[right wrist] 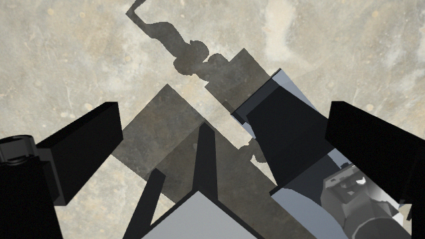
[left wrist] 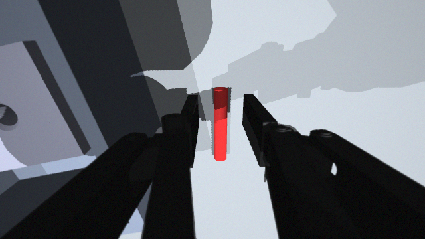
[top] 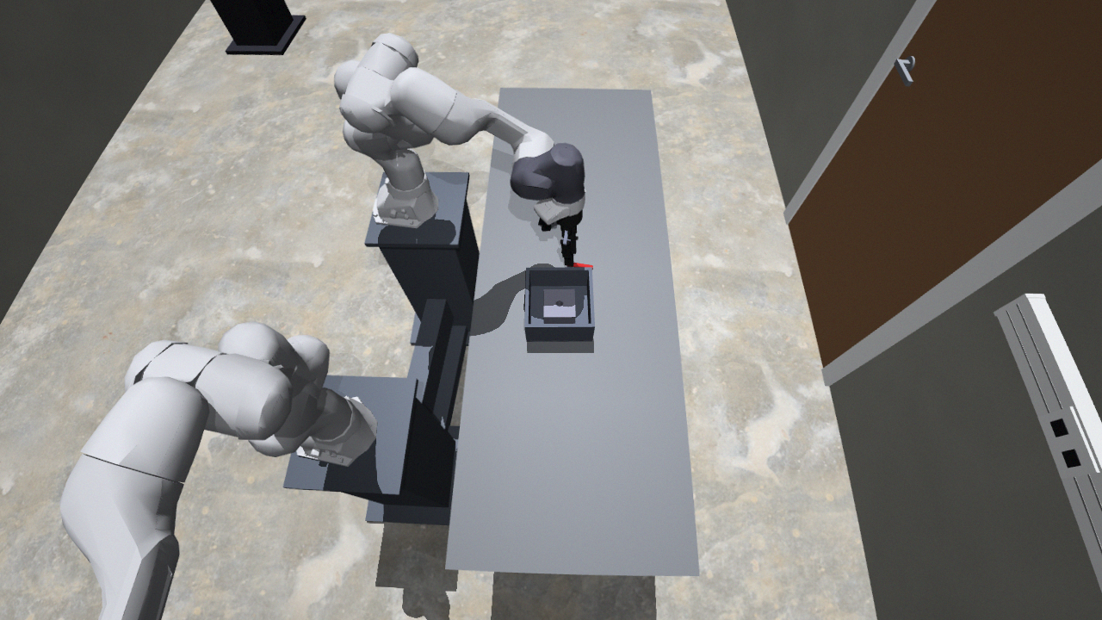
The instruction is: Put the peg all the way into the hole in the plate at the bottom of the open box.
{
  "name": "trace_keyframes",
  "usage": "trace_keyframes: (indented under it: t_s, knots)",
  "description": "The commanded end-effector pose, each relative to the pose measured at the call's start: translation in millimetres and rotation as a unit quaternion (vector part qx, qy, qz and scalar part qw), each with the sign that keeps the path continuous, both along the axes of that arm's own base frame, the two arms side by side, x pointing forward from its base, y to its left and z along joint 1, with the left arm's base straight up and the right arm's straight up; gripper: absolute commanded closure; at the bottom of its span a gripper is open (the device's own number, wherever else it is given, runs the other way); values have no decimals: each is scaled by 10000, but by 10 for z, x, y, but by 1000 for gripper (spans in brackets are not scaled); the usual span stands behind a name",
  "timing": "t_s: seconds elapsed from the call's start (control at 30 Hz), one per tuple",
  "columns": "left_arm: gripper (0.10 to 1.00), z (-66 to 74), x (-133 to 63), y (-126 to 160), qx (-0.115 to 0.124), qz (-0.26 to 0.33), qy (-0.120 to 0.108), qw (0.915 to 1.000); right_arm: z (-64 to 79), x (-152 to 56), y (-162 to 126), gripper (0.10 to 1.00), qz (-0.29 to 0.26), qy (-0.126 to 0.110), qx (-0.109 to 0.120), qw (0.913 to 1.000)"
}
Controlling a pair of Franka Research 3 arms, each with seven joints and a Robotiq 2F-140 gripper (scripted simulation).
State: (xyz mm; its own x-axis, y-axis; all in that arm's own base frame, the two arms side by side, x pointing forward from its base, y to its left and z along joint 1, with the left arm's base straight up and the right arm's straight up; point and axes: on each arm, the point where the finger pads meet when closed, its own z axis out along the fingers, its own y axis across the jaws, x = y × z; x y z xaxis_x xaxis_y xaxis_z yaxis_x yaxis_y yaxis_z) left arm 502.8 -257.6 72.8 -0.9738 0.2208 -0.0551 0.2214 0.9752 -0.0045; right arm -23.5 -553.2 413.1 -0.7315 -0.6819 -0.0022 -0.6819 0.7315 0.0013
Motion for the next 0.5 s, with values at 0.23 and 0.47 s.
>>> trace_keyframes:
  t_s: [0.23,0.47]
  knots:
    - [771,36,114,-16,-243,15,-1157,9930,-1,5,-8,98,-32,4,-12,10000]
    - [771,38,113,-13,-295,16,-1401,9897,-1,5,-8,98,-32,4,-12,10000]
